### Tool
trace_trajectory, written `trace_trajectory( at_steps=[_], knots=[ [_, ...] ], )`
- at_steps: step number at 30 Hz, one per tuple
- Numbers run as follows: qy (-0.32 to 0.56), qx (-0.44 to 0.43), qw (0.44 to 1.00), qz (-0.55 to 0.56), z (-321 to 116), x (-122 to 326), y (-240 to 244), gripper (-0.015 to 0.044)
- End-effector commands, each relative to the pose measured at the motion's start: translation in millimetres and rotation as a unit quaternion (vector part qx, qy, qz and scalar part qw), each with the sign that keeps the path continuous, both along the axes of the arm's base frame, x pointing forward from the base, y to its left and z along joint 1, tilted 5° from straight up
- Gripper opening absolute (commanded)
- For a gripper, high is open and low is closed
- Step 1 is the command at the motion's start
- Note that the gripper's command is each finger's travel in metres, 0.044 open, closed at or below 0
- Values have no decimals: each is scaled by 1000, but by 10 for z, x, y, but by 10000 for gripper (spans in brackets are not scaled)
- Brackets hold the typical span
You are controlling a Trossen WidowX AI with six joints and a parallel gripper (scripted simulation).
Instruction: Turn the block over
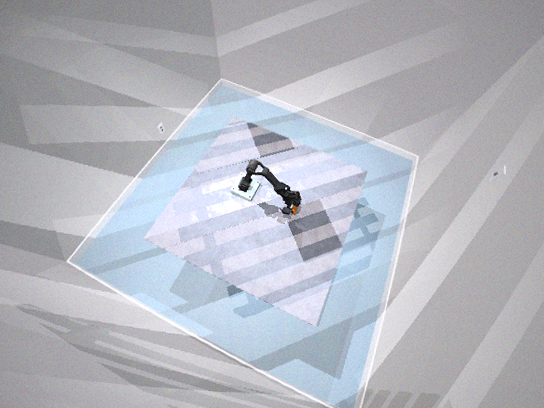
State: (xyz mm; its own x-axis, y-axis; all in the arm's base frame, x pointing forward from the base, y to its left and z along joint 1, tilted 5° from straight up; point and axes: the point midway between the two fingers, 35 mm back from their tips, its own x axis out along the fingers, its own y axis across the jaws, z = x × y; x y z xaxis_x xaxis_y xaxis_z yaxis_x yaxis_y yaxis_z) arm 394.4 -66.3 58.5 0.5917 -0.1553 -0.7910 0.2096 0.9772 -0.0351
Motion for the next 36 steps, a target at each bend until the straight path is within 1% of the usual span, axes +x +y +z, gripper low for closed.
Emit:
trace_trajectory(
  at_steps=[1,5,20,36],
  knots=[
    [-17,-7,1000,1,3,-45,0,0],
    [-27,-9,1000,1,-34,-14,-5,0],
    [-130,-30,991,7,-323,166,-37,0],
    [-237,-53,970,11,-436,102,-35,0]
  ],
)
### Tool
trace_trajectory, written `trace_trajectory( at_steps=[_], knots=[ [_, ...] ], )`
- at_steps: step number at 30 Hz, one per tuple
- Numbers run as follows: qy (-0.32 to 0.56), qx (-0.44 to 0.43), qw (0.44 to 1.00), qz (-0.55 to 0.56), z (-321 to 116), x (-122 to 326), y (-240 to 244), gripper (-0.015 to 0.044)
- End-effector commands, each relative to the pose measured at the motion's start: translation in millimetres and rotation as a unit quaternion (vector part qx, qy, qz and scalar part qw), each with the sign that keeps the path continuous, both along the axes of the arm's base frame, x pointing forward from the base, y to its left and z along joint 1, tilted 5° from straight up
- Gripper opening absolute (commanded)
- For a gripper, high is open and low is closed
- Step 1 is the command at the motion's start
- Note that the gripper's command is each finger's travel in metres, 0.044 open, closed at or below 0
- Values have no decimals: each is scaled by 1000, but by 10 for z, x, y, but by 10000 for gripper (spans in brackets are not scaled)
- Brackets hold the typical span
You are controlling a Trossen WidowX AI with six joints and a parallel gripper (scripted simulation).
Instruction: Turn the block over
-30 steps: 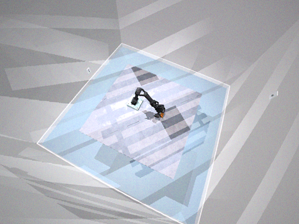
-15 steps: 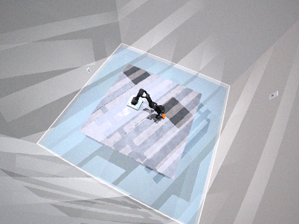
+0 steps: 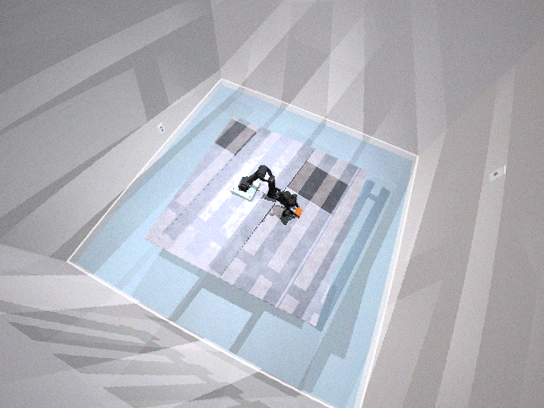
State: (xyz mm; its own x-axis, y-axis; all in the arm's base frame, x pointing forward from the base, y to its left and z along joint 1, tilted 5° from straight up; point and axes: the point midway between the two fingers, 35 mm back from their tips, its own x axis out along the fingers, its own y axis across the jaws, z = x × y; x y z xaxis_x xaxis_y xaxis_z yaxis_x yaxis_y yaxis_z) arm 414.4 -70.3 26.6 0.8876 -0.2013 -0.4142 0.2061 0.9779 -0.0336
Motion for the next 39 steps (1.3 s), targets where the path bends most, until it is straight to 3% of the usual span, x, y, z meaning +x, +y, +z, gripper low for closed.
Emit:
trace_trajectory(
  at_steps=[1,10,28,39],
  knots=[
    [-8,-6,1000,0,-117,-109,6,0],
    [-64,-18,998,1,-81,-237,21,0],
    [-75,-21,997,2,-45,-246,24,0],
    [-75,-21,997,2,-45,-246,24,289]
  ],
)
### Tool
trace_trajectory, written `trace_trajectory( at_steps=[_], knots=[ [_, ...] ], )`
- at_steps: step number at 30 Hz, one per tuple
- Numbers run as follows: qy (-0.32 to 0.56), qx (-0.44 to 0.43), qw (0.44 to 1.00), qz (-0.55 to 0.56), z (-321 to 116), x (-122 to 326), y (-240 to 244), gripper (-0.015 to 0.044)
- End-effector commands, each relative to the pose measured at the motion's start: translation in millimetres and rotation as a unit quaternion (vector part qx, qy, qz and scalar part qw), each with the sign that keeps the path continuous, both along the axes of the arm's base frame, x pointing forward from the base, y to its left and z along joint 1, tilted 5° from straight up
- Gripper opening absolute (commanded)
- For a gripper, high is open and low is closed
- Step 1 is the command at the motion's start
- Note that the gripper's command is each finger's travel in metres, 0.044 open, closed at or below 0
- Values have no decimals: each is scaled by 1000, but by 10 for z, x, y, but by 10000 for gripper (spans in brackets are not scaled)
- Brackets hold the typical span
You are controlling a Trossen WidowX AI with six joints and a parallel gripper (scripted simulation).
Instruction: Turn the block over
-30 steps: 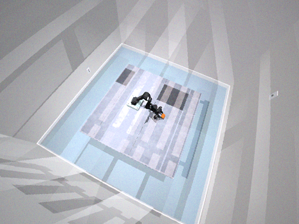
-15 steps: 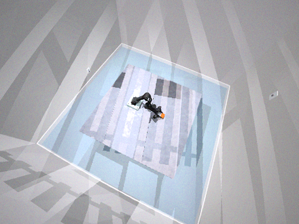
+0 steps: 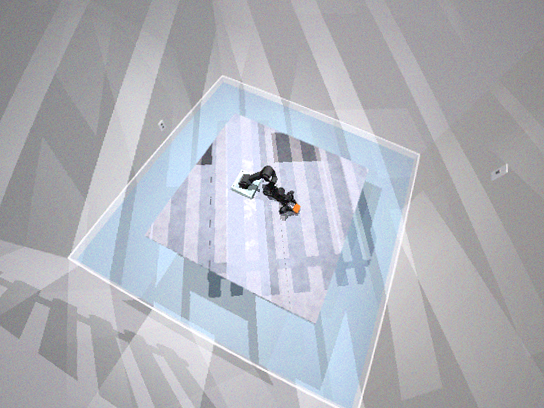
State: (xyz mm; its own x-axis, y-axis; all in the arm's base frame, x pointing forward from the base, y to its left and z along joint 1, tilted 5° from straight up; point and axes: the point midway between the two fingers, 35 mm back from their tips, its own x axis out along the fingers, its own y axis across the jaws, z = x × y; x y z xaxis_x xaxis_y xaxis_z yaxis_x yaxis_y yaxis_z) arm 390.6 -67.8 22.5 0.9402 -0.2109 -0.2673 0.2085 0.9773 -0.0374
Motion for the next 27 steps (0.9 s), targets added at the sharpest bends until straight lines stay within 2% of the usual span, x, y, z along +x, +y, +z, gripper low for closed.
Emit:
trace_trajectory(
  at_steps=[1,6,27],
  knots=[
    [1,-3,1000,0,-4,-8,-1,315],
    [1,-3,1000,0,-4,-8,-1,440],
    [1,-3,1000,0,-4,-8,-1,440]
  ],
)
